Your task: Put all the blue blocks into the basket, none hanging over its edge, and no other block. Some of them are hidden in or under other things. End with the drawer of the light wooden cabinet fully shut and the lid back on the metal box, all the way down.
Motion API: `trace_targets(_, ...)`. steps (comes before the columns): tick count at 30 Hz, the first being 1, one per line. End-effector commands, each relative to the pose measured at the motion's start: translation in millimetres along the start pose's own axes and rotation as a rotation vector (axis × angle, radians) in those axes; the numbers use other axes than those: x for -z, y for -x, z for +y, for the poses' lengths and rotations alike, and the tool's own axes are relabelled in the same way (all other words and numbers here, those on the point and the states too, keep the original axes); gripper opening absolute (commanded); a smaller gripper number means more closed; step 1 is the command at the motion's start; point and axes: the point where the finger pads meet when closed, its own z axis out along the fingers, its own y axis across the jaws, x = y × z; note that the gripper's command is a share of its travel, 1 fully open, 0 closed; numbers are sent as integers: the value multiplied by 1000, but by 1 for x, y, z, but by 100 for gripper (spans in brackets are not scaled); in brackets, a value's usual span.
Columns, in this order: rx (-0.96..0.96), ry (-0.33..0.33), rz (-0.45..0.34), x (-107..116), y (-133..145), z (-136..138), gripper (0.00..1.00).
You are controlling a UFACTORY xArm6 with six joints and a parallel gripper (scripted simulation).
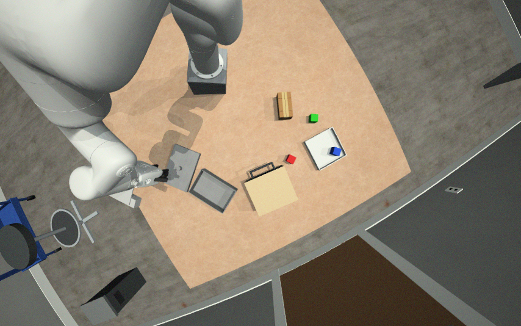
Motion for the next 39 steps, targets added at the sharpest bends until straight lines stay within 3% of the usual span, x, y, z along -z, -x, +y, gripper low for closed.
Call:
trace_targets(1, 0, 0, 4, 2, -2, 0, 44)
trace_targets(21, 0, 0, 4, -3, -2, 0, 44)
trace_targets(30, 0, 0, 4, -16, -2, 0, 44)
trace_targets(39, 0, 0, 4, -46, -2, 0, 44)
